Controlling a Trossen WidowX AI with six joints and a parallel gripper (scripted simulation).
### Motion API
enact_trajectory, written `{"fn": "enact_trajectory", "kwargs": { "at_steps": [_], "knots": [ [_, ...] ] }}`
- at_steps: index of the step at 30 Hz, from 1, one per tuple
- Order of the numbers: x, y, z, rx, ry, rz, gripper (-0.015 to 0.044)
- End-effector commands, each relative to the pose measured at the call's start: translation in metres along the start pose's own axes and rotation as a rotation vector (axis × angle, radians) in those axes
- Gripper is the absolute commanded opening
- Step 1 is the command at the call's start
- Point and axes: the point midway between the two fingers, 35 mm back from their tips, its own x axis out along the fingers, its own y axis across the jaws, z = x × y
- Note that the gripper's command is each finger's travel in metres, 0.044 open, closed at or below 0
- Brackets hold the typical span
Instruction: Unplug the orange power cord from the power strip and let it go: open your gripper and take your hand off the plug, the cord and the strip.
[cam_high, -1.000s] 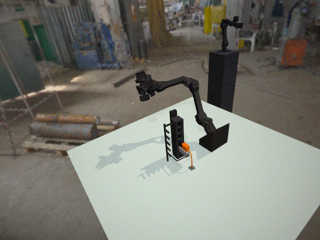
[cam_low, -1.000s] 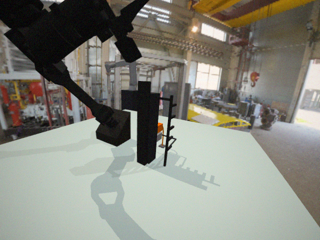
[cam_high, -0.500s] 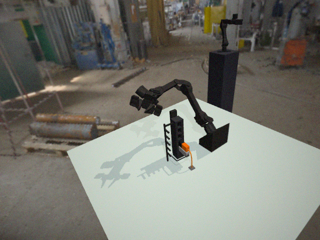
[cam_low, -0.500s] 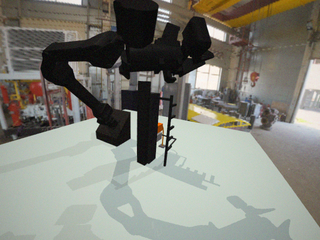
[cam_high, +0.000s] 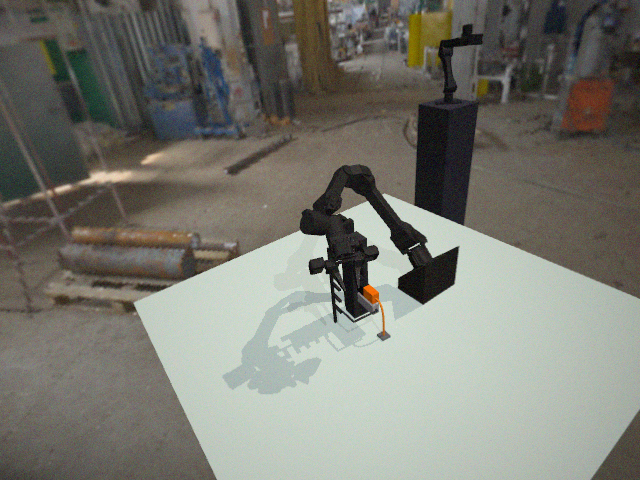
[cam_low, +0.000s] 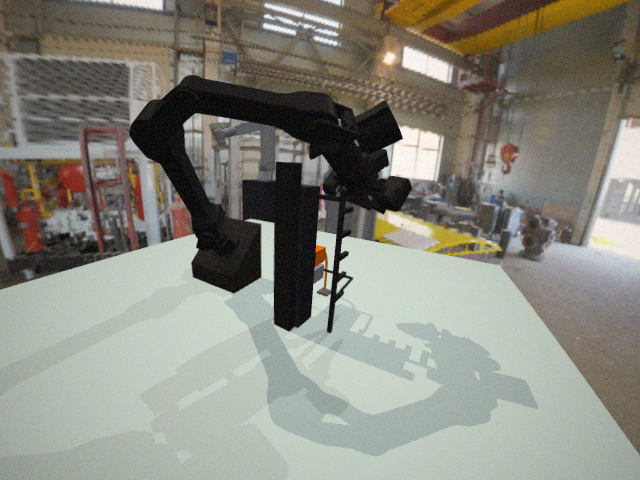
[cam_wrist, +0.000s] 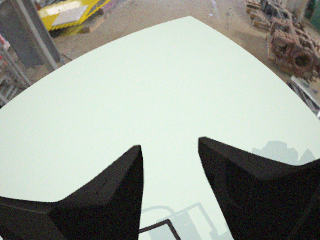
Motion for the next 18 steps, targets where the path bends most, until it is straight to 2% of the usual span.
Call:
{"fn": "enact_trajectory", "kwargs": {
  "at_steps": [1, 7, 9, 18],
  "knots": [
    [0.031, 0.047, -0.03, -0.049, 0.321, 0.091, 0.016],
    [0.039, 0.091, -0.074, -0.236, 0.776, 0.118, 0.016],
    [0.037, 0.097, -0.082, -0.296, 0.874, 0.109, 0.016],
    [0.037, 0.098, -0.083, -0.304, 0.886, 0.108, 0.016]
  ]
}}
